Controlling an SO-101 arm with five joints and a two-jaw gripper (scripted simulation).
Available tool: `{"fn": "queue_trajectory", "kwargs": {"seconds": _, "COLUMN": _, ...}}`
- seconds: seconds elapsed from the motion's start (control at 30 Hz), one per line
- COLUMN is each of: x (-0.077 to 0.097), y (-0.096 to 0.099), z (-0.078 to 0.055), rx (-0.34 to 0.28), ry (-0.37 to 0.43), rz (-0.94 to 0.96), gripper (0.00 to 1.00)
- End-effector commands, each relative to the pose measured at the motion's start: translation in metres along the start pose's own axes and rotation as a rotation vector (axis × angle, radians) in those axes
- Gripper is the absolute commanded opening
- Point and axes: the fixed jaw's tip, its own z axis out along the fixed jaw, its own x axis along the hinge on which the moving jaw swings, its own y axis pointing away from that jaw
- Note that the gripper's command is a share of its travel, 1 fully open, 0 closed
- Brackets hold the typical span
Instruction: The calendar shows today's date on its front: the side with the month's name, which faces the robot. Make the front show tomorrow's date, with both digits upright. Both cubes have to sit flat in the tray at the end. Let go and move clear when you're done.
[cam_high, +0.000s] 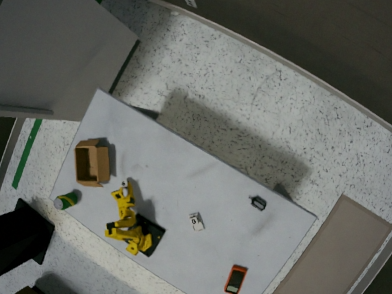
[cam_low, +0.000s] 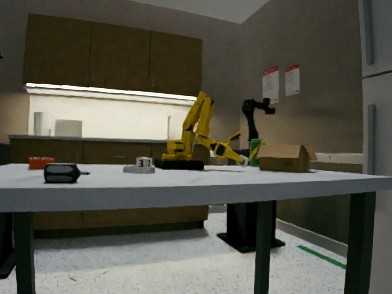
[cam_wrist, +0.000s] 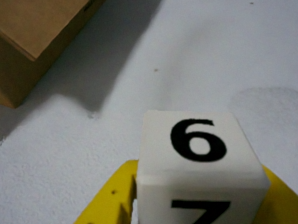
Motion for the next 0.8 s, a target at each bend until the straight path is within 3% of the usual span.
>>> {"fn": "queue_trajectory", "kwargs": {"seconds": 0.0, "x": 0.0004, "y": -0.0013, "z": 0.0023, "rx": 0.005, "ry": -0.014, "rz": -0.005, "gripper": 0.00}}
{"fn": "queue_trajectory", "kwargs": {"seconds": 0.77, "x": 0.0075, "y": -0.0014, "z": 0.0053, "rx": 0.005, "ry": -0.014, "rz": -0.005, "gripper": 0.00}}
